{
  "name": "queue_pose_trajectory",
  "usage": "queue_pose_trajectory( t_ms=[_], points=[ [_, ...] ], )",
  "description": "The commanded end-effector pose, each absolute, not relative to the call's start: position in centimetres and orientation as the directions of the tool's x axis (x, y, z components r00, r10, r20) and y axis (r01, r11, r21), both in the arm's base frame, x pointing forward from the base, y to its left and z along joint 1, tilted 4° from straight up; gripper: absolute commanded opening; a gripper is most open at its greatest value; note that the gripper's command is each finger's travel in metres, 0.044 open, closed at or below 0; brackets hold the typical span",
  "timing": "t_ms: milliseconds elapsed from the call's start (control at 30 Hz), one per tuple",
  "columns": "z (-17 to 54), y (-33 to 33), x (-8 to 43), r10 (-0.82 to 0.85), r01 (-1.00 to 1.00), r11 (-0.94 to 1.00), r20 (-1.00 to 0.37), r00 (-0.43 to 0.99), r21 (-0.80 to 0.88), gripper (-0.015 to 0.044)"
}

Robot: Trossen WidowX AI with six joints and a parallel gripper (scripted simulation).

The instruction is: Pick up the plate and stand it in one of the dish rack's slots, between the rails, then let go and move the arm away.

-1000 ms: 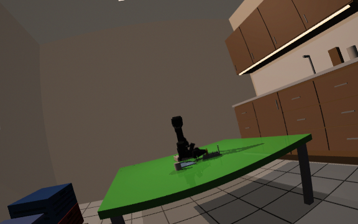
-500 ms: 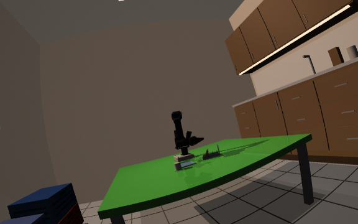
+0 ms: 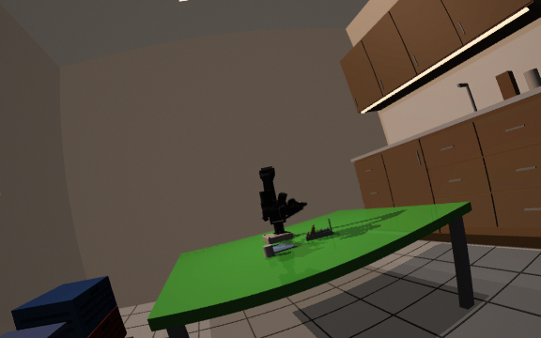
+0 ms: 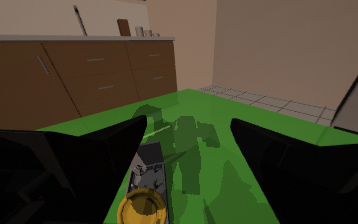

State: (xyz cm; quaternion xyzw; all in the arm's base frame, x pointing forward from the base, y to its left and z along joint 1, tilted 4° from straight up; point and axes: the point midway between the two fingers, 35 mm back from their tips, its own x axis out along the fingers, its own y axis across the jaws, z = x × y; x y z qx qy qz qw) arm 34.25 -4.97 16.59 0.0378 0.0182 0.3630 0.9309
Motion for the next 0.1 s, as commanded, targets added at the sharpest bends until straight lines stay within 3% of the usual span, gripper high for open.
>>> queue_pose_trajectory(
  t_ms=[0, 67],
  points=[
    [17.24, -6.47, 35.92, 0.609, -0.602, 0.791, -0.038, 0.793, 0.113, 0.0400],
    [17.42, -7.18, 36.58, 0.575, -0.565, 0.815, -0.060, 0.816, 0.132, 0.0400]
  ],
)
